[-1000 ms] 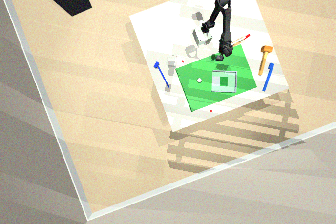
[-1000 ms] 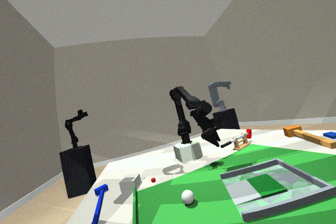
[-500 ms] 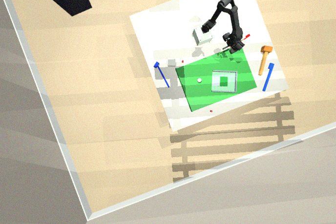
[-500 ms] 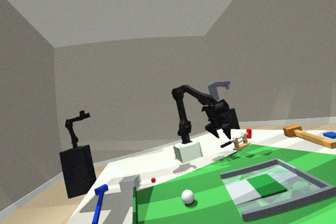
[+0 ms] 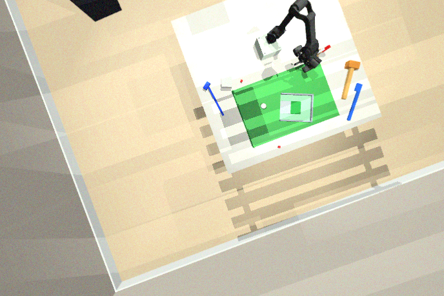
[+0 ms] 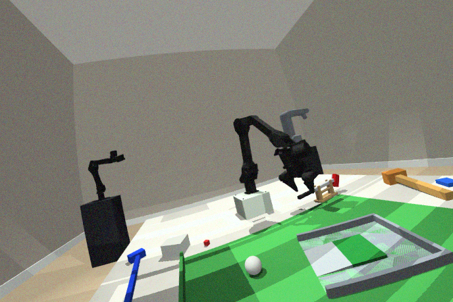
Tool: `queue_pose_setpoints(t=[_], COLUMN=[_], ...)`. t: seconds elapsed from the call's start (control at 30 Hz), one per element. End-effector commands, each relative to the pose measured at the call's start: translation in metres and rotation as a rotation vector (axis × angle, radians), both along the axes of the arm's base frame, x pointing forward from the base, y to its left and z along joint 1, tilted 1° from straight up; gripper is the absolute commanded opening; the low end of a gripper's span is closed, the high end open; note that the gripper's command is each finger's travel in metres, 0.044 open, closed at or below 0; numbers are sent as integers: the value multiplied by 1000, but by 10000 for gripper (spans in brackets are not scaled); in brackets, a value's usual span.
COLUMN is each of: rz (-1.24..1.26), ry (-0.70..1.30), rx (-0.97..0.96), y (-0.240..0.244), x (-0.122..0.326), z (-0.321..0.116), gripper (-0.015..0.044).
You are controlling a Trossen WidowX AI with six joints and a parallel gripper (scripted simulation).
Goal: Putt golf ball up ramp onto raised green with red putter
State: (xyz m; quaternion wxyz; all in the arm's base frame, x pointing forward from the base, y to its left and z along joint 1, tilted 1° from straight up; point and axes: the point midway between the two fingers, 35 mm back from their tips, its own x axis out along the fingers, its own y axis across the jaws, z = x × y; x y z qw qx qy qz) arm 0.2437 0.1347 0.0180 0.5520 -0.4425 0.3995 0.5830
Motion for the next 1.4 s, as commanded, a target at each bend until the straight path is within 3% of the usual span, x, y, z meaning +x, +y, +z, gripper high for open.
queue_pose_setpoints(t=[0.0, 0.83, 1.33, 1.37], rz=[4, 4, 3, 3], ry=[10, 10, 8, 8], rx=[-7, -7, -3, -3], y=[-1, -1, 0, 0], x=[-3, -3, -2, -2], z=[-18, -43, -40, -40], gripper=[440, 440, 46, 40])
